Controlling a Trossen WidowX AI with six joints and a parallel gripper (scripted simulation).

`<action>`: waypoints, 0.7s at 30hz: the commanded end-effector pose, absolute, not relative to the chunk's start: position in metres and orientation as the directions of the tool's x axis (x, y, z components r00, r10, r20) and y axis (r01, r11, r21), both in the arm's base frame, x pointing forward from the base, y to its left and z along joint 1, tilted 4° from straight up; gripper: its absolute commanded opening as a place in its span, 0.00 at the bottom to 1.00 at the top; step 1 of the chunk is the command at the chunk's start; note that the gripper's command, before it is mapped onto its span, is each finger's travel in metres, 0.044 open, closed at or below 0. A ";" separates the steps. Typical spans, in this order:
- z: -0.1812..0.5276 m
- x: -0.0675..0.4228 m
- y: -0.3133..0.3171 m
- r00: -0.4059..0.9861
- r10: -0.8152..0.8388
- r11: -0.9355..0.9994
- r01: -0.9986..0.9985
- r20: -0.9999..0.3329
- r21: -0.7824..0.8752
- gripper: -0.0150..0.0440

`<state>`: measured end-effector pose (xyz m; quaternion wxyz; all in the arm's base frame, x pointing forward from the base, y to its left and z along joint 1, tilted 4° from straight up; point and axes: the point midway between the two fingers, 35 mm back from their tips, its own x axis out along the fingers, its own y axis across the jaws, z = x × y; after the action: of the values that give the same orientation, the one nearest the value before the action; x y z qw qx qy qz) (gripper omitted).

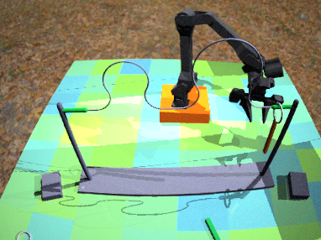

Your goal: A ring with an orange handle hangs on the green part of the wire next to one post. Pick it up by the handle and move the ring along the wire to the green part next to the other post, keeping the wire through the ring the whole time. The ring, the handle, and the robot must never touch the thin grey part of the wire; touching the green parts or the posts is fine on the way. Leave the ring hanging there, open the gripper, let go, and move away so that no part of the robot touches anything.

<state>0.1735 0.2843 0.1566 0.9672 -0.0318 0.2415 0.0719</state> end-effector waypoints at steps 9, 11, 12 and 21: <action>0.180 0.138 0.281 0.876 0.142 0.986 -0.166 -0.461 -0.012 1.00; 0.180 0.138 0.281 0.876 0.142 0.986 -0.166 -0.461 -0.012 1.00; 0.180 0.138 0.281 0.876 0.142 0.986 -0.166 -0.461 -0.012 1.00; 0.180 0.138 0.281 0.876 0.142 0.986 -0.166 -0.461 -0.012 1.00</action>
<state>0.1382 0.2807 0.1776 0.9674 -0.0293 0.2384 0.0802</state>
